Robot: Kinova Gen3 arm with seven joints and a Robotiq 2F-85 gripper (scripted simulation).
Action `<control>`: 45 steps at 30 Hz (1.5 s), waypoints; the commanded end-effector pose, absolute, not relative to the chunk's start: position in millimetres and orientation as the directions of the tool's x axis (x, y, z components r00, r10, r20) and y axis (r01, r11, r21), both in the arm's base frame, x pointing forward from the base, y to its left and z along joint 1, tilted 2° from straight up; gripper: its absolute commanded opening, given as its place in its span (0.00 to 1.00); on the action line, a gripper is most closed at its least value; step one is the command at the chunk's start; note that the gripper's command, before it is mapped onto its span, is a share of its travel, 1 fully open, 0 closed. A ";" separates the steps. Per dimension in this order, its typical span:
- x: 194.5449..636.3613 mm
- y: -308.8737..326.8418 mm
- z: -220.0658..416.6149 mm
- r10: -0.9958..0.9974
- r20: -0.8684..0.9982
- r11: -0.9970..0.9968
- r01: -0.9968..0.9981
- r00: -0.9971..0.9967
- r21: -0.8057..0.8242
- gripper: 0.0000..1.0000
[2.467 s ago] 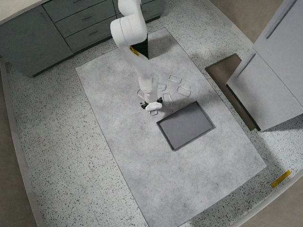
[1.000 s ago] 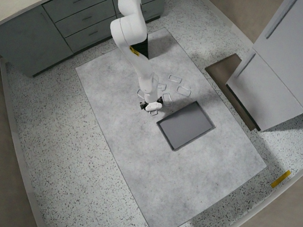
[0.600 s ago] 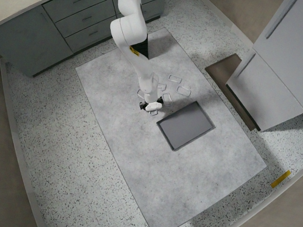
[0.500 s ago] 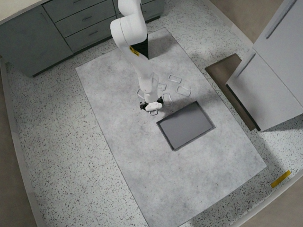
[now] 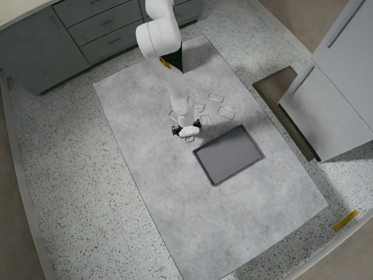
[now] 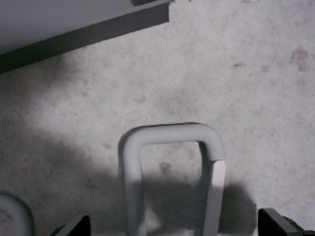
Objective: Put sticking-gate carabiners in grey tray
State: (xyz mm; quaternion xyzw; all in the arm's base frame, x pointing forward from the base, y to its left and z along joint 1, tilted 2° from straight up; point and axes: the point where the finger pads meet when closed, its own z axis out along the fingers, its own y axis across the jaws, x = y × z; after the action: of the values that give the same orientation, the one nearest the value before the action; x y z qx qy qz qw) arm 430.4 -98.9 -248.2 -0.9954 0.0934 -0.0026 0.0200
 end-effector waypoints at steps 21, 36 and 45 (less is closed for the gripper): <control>431.3 -99.1 -247.5 -0.186 0.003 -0.982 -0.186 0.983 -0.040 1.00; 430.6 -101.8 -163.6 -0.196 0.003 -0.980 -0.196 0.981 -0.042 1.00; 432.3 -98.5 -166.7 -0.196 0.005 -0.980 -0.195 0.981 -0.044 1.00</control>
State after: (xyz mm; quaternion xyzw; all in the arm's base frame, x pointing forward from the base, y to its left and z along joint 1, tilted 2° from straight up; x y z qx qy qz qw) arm 432.0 -99.4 -166.4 -0.9948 0.0995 -0.0043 0.0214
